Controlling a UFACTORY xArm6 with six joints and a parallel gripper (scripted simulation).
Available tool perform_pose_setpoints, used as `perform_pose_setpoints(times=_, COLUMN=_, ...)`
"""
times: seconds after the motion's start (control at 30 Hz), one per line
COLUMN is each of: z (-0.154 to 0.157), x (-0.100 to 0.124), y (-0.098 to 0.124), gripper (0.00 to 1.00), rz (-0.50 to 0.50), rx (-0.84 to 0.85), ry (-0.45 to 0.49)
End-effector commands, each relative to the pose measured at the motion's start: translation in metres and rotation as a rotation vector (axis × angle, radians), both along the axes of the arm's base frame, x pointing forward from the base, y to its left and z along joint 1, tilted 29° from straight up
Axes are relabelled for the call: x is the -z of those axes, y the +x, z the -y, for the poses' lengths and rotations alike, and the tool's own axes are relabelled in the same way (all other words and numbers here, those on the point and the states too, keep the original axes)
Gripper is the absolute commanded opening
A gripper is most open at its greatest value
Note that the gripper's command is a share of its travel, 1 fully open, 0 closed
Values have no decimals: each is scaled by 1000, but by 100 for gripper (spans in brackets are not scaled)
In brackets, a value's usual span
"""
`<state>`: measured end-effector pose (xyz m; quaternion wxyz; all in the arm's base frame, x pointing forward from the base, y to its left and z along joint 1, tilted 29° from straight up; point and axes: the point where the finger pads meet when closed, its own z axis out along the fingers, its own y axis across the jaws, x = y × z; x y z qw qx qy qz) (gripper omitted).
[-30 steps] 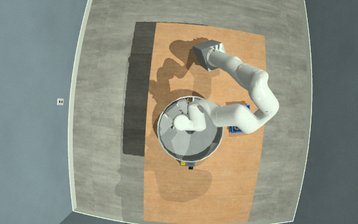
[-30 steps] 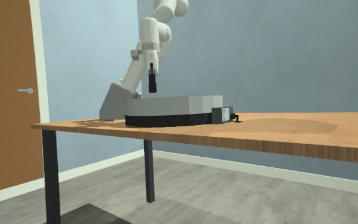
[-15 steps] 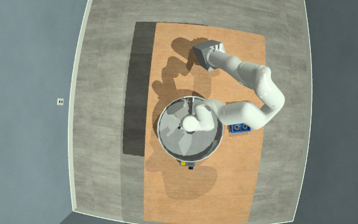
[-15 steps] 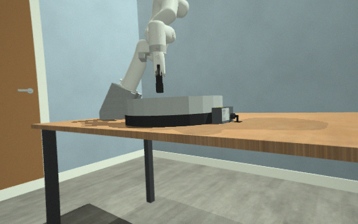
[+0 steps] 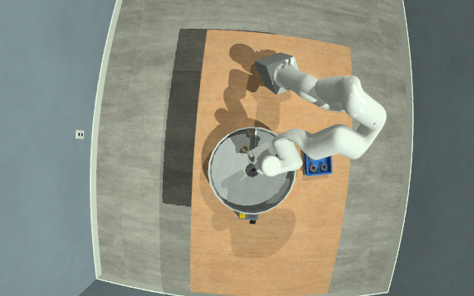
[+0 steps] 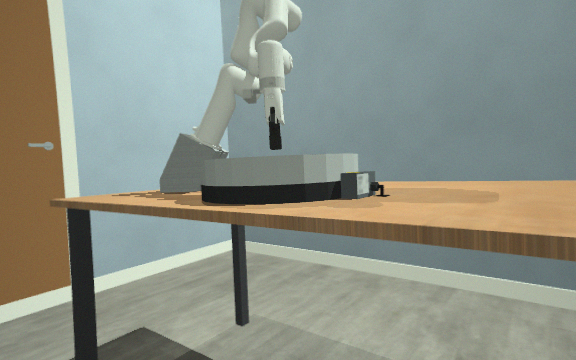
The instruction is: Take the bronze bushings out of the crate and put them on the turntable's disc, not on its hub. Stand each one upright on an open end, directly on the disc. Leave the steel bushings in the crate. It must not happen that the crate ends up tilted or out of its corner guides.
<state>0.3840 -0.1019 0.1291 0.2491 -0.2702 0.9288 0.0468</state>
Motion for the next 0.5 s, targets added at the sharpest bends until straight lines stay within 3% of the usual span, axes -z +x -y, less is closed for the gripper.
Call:
perform_pose_setpoints(times=0.0, z=-42, x=-14, y=3, gripper=41, rz=-25, rx=66, ry=10)
perform_pose_setpoints(times=0.1, z=-48, x=-15, y=4, gripper=41, rz=-27, rx=75, ry=15)
perform_pose_setpoints(times=0.47, z=-118, x=-34, y=9, gripper=41, rz=-50, rx=168, ry=61)
